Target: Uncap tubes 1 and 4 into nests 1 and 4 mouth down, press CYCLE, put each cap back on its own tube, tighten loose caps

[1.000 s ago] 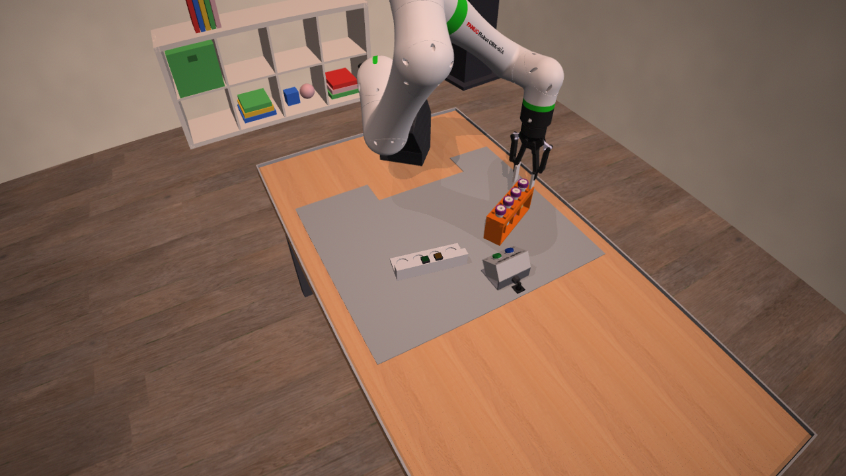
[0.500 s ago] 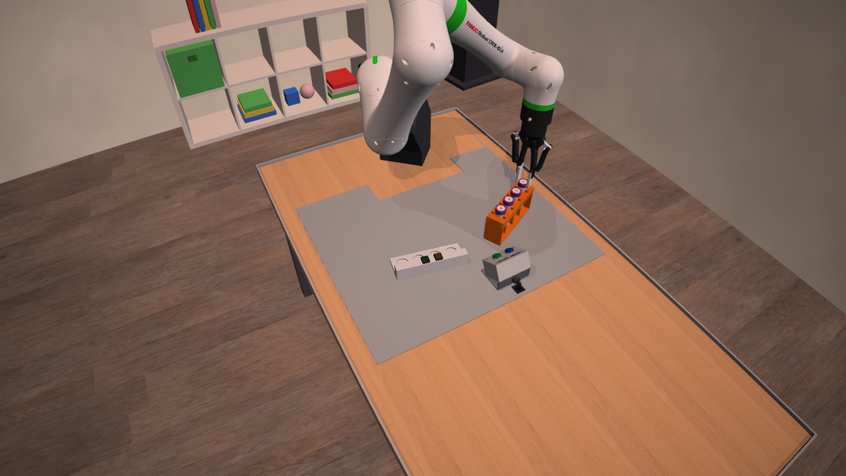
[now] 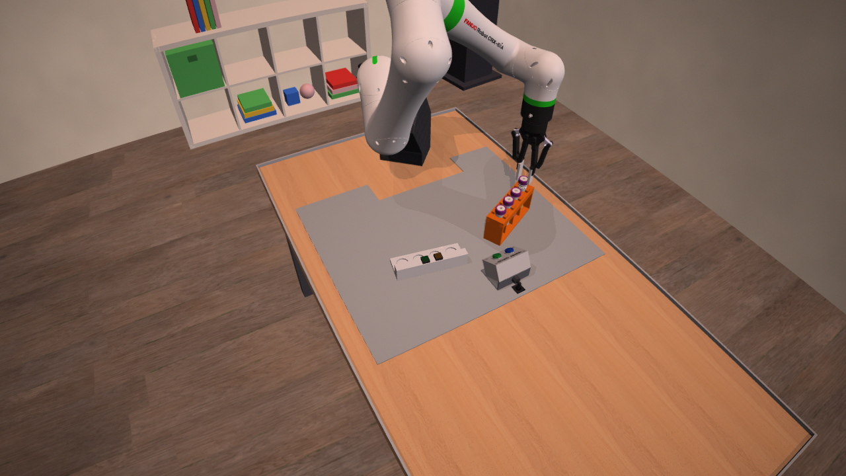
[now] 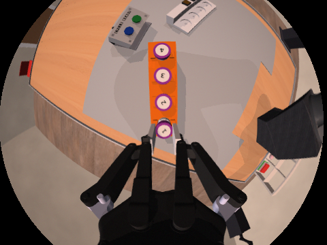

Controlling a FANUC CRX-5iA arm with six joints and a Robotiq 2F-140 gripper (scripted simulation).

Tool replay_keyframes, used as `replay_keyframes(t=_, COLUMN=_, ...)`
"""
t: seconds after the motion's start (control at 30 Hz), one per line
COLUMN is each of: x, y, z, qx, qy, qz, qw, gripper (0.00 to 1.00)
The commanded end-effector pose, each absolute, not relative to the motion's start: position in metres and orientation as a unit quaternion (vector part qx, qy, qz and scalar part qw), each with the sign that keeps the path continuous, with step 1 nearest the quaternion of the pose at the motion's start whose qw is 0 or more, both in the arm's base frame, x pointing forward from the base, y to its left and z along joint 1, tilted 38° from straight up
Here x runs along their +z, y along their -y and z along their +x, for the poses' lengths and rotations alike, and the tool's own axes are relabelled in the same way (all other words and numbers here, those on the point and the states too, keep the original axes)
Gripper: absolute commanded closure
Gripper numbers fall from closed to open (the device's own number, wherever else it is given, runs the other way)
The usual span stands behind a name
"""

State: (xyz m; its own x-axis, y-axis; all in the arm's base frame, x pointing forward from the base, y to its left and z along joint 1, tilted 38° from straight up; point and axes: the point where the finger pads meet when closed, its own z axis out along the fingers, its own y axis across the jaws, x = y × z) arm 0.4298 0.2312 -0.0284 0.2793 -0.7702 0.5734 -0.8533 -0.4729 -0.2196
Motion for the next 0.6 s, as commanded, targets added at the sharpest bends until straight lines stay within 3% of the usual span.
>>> replay_keyframes(t=0.0, x=-0.021, y=-0.235, z=0.426, qx=0.318, qy=0.509, qz=0.797, qw=0.065, gripper=1.0)
replay_keyframes(t=0.23, x=-0.01, y=-0.241, z=0.42, qx=0.318, qy=0.509, qz=0.797, qw=0.065, gripper=1.0)
replay_keyframes(t=0.57, x=0.015, y=-0.198, z=0.423, qx=0.292, qy=0.296, qz=0.898, qw=0.142, gripper=1.0)
